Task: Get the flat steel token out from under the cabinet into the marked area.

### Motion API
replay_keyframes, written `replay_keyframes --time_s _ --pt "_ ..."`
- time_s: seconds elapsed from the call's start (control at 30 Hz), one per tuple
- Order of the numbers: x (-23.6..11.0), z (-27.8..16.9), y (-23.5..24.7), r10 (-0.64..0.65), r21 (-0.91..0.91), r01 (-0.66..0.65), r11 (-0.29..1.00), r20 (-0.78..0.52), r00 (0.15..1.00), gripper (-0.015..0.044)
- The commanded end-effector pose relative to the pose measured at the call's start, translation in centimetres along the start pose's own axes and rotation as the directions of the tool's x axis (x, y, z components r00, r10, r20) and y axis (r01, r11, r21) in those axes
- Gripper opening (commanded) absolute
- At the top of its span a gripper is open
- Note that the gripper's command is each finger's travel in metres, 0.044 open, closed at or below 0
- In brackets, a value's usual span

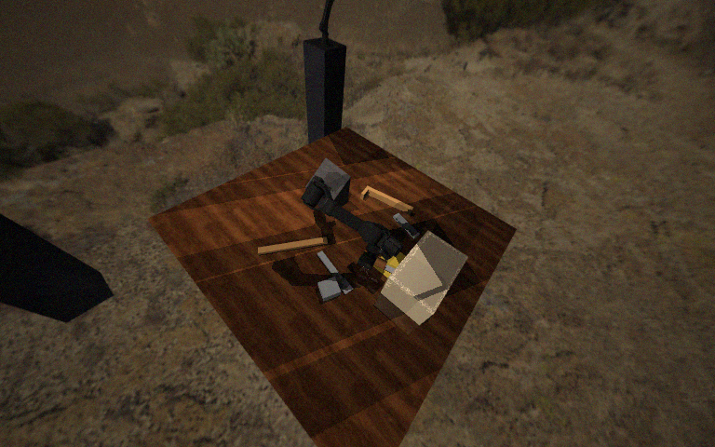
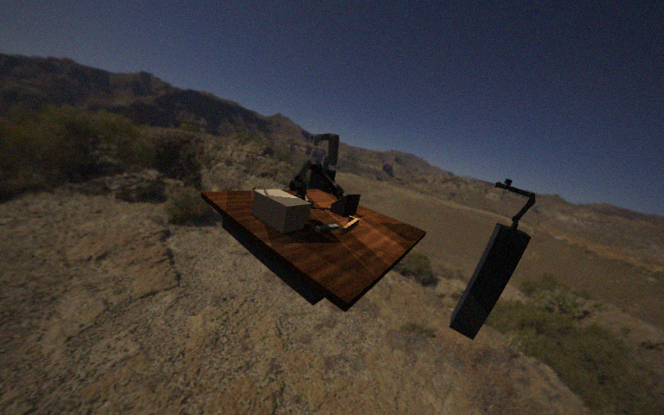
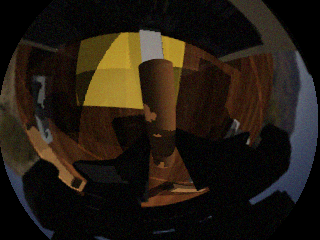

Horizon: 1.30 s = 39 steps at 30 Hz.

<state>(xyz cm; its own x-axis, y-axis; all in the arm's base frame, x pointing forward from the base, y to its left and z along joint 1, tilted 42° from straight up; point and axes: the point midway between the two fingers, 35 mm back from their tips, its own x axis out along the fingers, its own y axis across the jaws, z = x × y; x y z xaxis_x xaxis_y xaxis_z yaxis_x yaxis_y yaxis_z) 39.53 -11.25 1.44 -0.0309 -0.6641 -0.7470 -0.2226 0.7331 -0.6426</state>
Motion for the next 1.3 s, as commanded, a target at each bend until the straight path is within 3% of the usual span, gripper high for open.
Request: replay_keyframes --time_s 0.0,1.27 --pt "0.1 -0.7 0.1 0.002 -0.006 -0.002 1.0 -0.004 1.0 0.0" --pt "0.1 -4.4 -0.1 0.002 -0.008 -0.002 1.0 -0.006 1.0 0.0"
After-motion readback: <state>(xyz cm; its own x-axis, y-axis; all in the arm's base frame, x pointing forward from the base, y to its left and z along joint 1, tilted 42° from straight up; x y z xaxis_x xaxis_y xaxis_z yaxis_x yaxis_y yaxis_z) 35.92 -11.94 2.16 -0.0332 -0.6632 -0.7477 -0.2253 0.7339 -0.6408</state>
